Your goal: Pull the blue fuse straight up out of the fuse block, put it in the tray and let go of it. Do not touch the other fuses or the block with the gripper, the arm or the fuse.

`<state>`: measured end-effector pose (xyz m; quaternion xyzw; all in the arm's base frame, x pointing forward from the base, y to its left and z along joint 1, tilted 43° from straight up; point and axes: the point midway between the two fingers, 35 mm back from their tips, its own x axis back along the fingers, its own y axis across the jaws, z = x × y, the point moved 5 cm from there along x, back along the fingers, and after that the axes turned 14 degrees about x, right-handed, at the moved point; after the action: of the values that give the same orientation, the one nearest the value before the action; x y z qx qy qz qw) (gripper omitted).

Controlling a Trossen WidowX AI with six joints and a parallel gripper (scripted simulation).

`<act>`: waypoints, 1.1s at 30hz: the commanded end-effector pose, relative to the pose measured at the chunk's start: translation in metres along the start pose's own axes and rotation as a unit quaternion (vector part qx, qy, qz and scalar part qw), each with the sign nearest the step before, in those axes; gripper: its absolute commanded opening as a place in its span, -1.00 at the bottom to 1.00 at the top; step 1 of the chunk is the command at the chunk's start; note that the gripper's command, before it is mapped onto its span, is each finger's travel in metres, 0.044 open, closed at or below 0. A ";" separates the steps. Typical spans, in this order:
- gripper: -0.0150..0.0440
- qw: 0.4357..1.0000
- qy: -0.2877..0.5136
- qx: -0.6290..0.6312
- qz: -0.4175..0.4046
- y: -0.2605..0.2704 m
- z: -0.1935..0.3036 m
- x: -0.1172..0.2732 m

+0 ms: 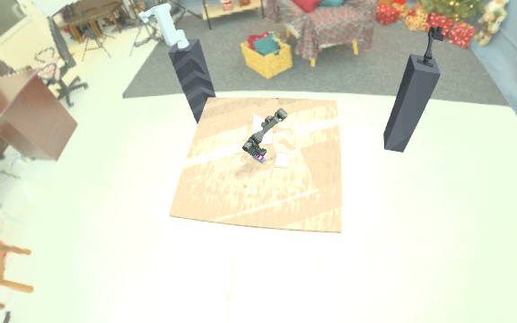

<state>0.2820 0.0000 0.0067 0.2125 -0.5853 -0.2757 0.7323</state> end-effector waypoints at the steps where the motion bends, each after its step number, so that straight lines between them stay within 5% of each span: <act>1: -0.49 1.000 0.000 0.002 0.002 0.000 -0.001 0.003; 33: -0.49 1.000 0.000 0.001 0.001 0.000 0.000 0.018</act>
<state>0.2843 -0.0106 0.0187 0.2124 -0.5848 -0.2769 0.7323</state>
